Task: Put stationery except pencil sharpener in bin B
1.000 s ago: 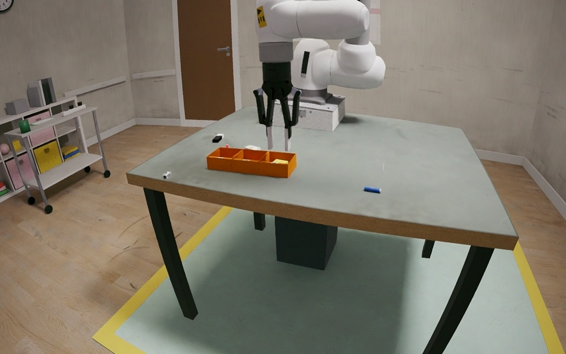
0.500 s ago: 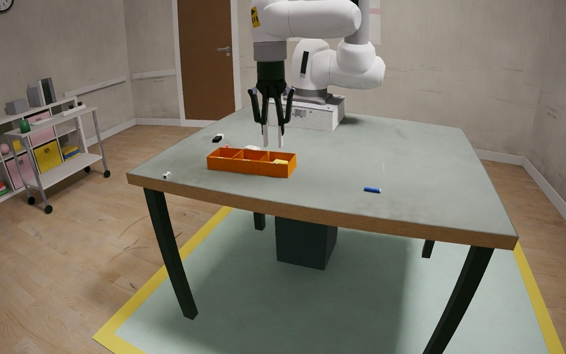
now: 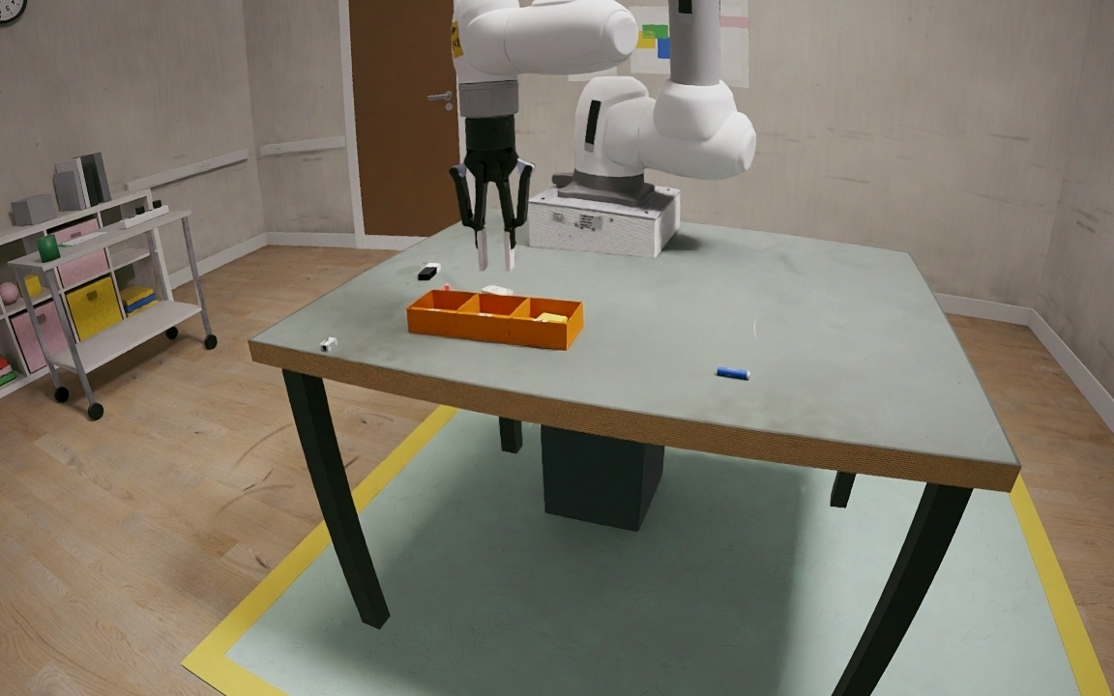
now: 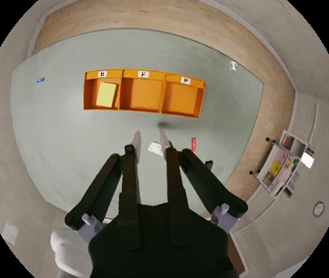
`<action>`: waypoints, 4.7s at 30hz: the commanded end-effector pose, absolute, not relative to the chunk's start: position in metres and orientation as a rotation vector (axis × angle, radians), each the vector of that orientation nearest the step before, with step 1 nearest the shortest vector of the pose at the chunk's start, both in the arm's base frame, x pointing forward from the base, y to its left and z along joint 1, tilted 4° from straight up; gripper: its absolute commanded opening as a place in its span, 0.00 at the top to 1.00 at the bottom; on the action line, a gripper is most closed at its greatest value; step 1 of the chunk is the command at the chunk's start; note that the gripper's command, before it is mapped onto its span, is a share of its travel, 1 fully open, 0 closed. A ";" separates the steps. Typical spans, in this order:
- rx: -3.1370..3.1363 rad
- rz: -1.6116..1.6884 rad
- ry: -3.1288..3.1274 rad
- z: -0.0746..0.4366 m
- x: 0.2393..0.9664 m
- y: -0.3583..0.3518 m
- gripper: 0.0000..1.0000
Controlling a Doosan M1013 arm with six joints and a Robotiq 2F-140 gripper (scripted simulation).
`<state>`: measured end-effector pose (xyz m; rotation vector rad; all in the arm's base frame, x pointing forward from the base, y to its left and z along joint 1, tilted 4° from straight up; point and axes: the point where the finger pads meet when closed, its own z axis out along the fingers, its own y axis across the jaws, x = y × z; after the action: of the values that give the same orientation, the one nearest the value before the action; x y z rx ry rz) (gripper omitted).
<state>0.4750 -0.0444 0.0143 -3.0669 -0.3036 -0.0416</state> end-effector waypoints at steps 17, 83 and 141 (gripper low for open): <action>-3.063 -0.062 -0.299 0.009 0.401 -0.176 0.69; -3.063 -0.062 -0.299 -0.055 0.361 -0.244 0.69; -3.063 -0.062 -0.299 -0.068 0.360 -0.243 0.69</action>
<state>0.3590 -0.2466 -0.0643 -3.0658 -0.2951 -0.0577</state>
